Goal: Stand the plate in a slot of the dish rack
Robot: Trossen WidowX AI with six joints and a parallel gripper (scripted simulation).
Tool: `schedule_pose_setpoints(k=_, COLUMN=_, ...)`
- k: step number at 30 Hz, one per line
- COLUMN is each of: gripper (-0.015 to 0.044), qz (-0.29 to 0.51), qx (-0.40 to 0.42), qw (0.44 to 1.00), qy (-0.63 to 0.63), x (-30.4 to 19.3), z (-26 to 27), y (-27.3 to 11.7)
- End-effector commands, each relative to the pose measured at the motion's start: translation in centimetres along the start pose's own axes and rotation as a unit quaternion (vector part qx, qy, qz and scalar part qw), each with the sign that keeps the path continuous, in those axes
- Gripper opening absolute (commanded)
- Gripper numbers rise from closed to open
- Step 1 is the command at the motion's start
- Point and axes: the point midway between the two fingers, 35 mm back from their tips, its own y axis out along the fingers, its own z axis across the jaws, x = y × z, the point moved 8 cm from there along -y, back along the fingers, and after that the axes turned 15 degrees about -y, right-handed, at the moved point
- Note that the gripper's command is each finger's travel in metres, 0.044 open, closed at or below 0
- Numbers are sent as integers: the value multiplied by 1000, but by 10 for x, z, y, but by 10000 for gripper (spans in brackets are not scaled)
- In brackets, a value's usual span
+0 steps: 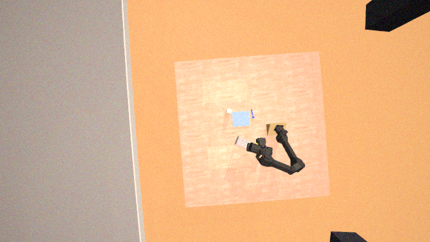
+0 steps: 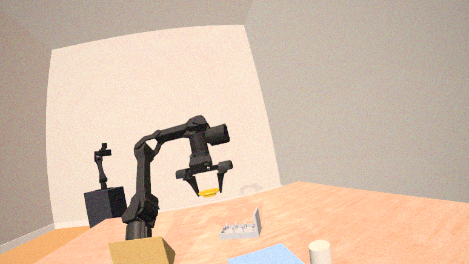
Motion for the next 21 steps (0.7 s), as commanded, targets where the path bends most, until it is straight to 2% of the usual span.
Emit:
schedule_pose_setpoints(k=1, gripper=0, qz=4, qx=-1, qw=998, qy=56, x=-11, z=-12, y=3)
schedule_pose_setpoints(k=4, gripper=0, qz=6, qx=-2, qw=995, qy=95, x=-18, z=-19, y=5)
schedule_pose_setpoints(k=10, gripper=0, qz=-1, qx=-6, qw=996, qy=94, x=-19, z=-20, y=7)
schedule_pose_setpoints(k=21, gripper=0, qz=-120, qx=-56, qw=991, qy=22, x=-17, z=-25, y=38)
